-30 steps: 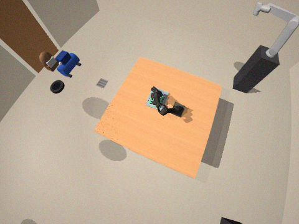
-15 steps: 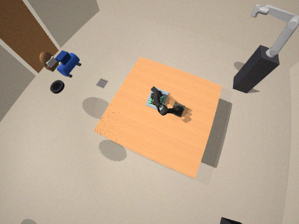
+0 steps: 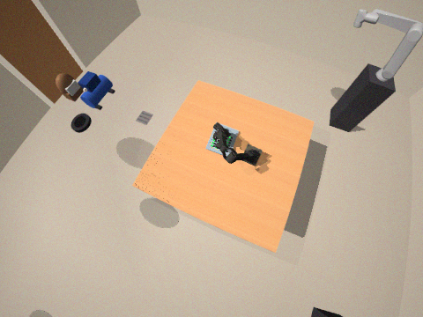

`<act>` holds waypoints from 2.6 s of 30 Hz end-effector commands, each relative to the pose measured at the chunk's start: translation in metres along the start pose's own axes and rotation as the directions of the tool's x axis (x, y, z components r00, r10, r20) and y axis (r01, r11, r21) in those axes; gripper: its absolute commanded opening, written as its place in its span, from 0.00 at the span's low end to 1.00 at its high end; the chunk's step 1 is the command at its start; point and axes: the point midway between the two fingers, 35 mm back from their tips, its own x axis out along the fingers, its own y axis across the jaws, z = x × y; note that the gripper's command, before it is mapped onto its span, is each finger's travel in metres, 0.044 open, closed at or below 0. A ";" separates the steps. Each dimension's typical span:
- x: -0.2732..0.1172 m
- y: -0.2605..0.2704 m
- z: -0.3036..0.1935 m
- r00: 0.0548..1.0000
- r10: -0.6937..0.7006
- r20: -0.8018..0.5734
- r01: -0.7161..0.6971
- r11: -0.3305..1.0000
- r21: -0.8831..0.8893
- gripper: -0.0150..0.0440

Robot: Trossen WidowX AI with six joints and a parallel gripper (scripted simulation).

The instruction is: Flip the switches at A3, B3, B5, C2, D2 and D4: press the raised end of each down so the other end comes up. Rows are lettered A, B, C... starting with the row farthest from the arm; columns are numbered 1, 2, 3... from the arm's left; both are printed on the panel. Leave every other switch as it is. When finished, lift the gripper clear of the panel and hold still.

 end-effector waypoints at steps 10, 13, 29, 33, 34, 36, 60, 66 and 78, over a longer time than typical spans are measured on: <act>0.002 0.000 0.000 1.000 0.003 0.002 -0.003 1.000 0.006 0.25; 0.003 0.000 0.000 1.000 0.003 0.002 -0.003 1.000 0.006 0.25; -0.063 -0.008 0.005 1.000 0.000 -0.025 0.000 1.000 0.006 0.25; -0.062 -0.048 0.019 1.000 -0.002 -0.025 0.002 1.000 0.004 0.25; -0.062 -0.054 0.020 1.000 -0.002 -0.025 0.002 1.000 0.004 0.25; -0.062 -0.056 0.021 1.000 -0.002 -0.024 0.002 1.000 0.004 0.25; -0.010 -0.055 0.021 0.999 0.000 -0.050 0.000 1.000 0.004 0.25; -0.003 -0.055 0.020 0.999 0.001 -0.049 -0.001 1.000 0.004 0.25; -0.003 -0.055 0.020 0.999 0.001 -0.049 -0.001 1.000 0.004 0.25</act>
